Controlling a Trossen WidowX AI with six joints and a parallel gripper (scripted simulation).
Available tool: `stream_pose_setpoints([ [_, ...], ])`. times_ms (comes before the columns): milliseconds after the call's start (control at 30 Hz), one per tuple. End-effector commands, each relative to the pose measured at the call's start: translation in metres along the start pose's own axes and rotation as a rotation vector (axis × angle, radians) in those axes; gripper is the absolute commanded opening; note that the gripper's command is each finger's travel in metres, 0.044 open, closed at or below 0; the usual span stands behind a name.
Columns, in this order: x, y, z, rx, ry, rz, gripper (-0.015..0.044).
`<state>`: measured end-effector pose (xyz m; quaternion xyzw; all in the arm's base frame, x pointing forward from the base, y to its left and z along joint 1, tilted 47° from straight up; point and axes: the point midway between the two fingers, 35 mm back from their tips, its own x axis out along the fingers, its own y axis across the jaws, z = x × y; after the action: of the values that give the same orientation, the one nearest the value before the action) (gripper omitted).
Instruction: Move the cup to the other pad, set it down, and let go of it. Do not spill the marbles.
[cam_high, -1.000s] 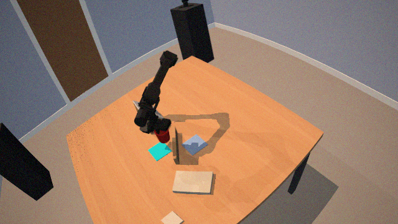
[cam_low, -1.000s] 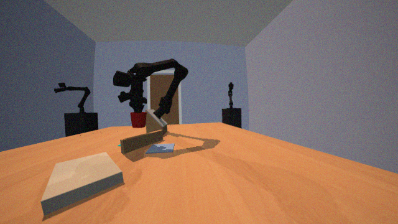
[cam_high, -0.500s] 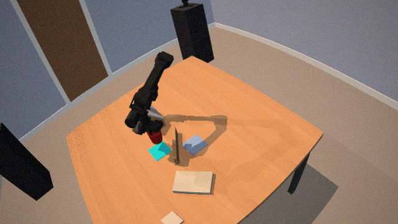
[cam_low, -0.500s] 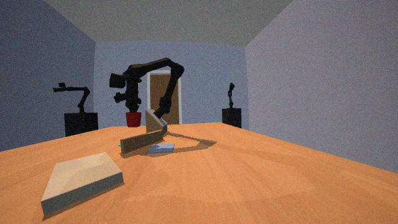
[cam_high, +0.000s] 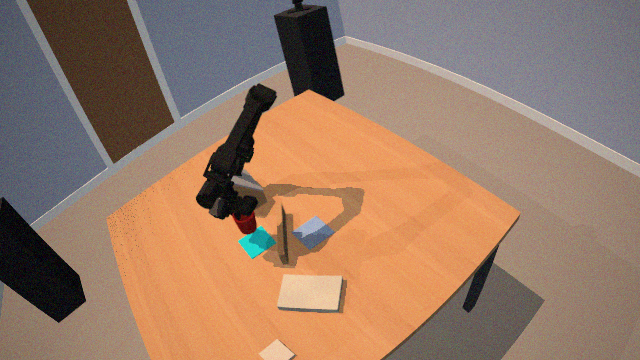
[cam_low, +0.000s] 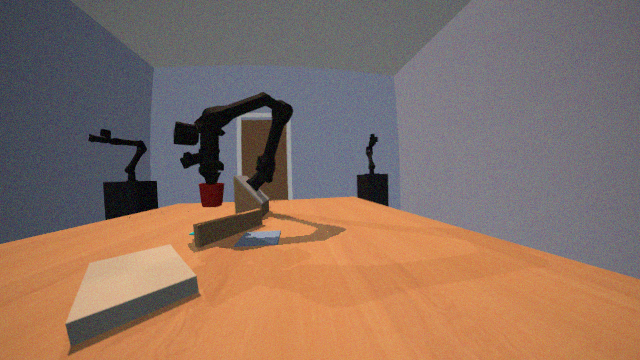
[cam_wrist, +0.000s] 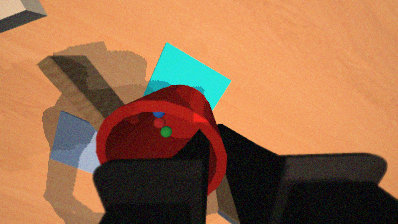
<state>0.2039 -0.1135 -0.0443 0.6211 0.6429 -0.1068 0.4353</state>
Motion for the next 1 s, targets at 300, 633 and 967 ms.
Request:
stream_pose_setpoints([
  [300, 0.023, 0.0, 0.0, 0.005, 0.004, 0.004, 0.0],
  [633, 0.039, 0.0, 0.0, 0.005, 0.004, 0.004, 0.0],
  [967, 0.054, 0.0, 0.0, 0.005, 0.005, 0.005, 0.0],
])
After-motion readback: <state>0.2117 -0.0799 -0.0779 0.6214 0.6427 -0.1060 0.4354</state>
